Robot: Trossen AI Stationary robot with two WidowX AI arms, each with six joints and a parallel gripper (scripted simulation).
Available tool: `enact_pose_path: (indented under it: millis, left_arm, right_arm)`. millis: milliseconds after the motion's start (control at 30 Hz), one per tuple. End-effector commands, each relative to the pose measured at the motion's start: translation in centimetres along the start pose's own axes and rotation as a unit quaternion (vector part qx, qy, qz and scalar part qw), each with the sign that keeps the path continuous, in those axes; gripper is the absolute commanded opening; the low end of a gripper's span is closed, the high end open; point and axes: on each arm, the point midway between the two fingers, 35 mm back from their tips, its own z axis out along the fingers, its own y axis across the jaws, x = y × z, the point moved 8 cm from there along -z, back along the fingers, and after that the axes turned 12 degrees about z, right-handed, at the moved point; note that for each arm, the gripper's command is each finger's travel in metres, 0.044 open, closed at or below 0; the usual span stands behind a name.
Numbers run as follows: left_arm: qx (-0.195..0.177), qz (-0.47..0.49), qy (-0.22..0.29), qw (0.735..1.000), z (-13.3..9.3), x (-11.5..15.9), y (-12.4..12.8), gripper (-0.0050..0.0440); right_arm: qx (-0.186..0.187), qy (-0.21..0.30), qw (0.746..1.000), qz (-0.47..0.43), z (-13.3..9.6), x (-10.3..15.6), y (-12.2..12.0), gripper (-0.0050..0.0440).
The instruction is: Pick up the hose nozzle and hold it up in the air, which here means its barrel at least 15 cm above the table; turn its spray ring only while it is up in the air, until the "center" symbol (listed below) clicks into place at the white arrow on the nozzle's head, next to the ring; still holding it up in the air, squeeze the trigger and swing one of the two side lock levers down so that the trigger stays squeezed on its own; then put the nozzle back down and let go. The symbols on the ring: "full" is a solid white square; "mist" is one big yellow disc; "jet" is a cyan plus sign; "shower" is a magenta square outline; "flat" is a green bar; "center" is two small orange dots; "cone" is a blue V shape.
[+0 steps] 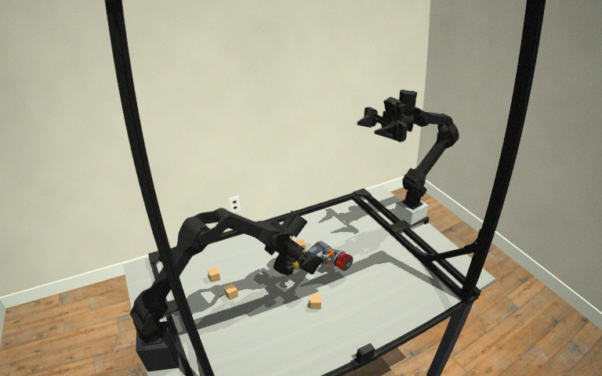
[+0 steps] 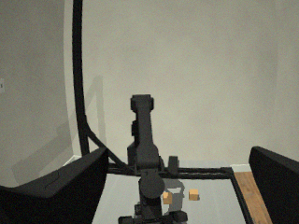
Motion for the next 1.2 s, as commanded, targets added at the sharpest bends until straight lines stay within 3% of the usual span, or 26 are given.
enact_pose_path:
  millis: [0, 1167]
  left_arm:
    - [0.004, 0.007, 0.032, 0.999, 0.5, 0.4, 0.5, 0.0]
    - [0.029, 0.029, 0.269, 0.962, 1.9, 2.2, 3.3, 0.0]
  right_arm:
    - [0.0, 0.0, 1.0, -0.001, 0.0, 0.0, 0.0, 0.04]
    - [0.0, 0.0, 1.0, -0.001, 0.0, 0.0, 0.0, 0.04]
